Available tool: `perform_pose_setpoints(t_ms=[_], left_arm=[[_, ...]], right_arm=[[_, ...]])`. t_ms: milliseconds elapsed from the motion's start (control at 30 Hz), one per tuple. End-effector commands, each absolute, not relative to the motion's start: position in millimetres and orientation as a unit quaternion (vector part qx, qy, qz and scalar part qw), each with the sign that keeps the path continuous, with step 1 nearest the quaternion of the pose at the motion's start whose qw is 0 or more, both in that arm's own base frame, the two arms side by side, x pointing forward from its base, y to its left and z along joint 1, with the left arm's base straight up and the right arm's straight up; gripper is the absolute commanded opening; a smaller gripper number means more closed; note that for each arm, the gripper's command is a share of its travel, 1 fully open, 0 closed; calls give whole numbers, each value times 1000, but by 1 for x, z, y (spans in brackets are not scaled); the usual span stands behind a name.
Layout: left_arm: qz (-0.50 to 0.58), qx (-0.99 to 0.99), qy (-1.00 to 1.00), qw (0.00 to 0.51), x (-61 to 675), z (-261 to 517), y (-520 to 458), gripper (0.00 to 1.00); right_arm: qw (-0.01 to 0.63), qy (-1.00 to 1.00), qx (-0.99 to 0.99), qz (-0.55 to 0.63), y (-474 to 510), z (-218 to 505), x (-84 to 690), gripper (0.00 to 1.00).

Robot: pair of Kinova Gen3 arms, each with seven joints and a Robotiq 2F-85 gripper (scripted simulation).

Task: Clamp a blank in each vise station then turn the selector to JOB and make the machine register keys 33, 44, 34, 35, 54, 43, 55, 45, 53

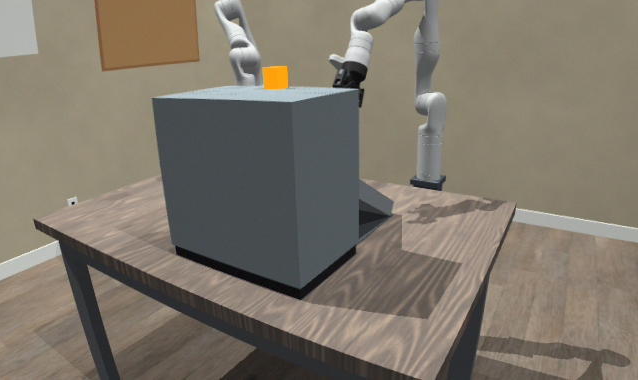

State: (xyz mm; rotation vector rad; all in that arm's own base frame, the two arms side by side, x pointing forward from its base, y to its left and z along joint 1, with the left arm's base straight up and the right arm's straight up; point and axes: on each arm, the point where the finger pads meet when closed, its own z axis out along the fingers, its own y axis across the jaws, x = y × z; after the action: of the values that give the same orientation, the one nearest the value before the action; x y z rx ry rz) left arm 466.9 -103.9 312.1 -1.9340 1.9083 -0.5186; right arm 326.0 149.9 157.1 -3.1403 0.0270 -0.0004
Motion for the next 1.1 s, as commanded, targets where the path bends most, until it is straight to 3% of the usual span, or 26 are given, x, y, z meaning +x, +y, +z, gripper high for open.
perform_pose_setpoints(t_ms=[0, 200, 1067], left_arm=[[-185, -687, 678, 187, 467, 313, -104, 1000], [-185, -687, 678, 187, 467, 313, -104, 1000], [-185, -687, 678, 187, 467, 313, -104, 1000]], right_arm=[[2, 8, -1000, -1, 151, 158, 347, 99], [0, 9, -1000, -1, 148, 156, 403, 99], [0, 9, -1000, -1, 148, 131, 404, 99]])
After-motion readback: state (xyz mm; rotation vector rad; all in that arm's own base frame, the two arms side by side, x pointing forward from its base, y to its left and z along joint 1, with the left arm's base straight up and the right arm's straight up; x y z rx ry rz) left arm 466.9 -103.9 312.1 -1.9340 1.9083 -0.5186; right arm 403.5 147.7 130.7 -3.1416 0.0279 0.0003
